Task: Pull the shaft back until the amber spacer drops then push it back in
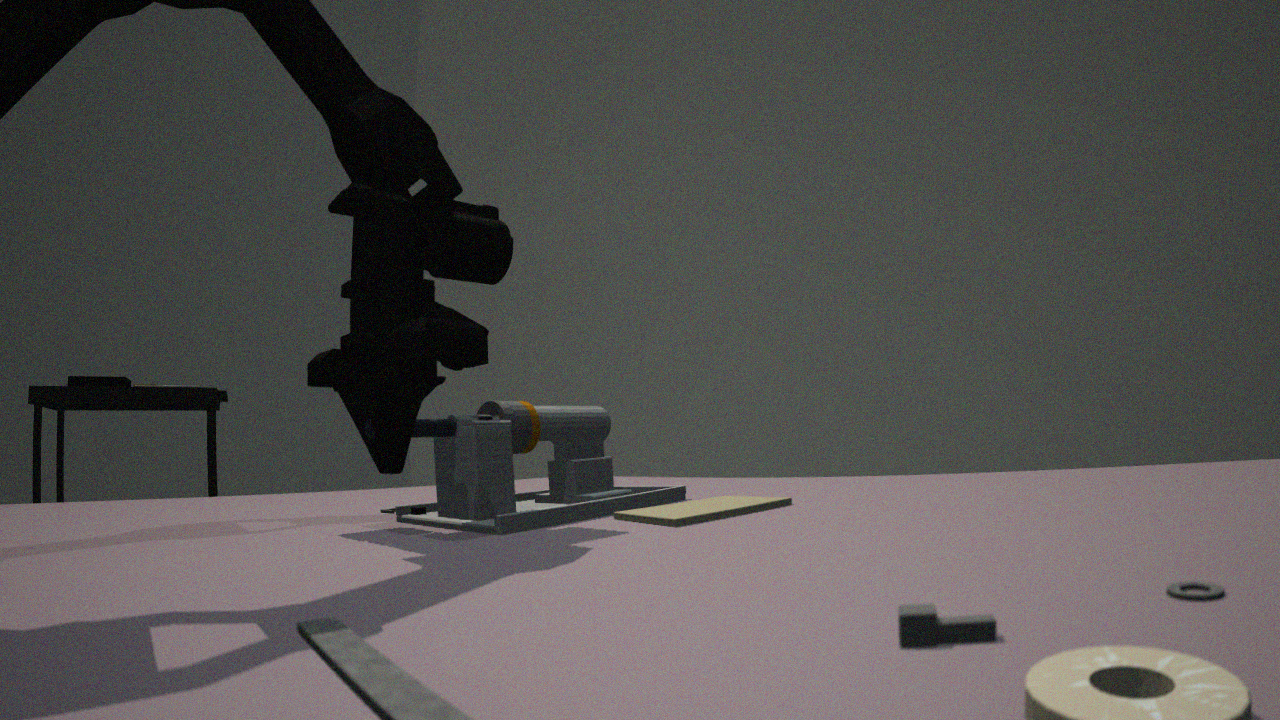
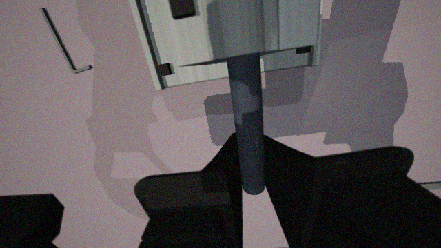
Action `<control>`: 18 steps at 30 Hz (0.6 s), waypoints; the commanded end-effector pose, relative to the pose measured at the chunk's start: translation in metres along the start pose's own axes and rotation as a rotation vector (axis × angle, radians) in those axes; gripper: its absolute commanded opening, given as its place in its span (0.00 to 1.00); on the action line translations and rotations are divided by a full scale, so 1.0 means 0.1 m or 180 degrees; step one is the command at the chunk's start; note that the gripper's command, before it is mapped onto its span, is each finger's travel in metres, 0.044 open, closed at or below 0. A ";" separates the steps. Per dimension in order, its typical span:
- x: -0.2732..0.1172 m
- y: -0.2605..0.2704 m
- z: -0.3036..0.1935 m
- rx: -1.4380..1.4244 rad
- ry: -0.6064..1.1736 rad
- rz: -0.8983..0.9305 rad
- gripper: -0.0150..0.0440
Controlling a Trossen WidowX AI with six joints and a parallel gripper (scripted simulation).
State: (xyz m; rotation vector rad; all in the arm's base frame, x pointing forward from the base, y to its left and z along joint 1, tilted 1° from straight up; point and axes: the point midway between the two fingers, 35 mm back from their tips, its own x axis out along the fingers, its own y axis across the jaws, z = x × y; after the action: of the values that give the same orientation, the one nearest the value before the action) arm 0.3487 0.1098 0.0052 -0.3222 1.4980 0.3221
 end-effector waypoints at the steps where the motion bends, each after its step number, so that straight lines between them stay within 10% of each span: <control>1: 0.00 0.00 -0.02 -0.0004 0.0014 -0.0001 0.25; 18: 0.00 0.00 -0.04 -0.0004 0.0015 -0.0001 0.25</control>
State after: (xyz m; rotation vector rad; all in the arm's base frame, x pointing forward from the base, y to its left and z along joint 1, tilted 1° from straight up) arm 0.3467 0.1090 0.0051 -0.3222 1.4981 0.3220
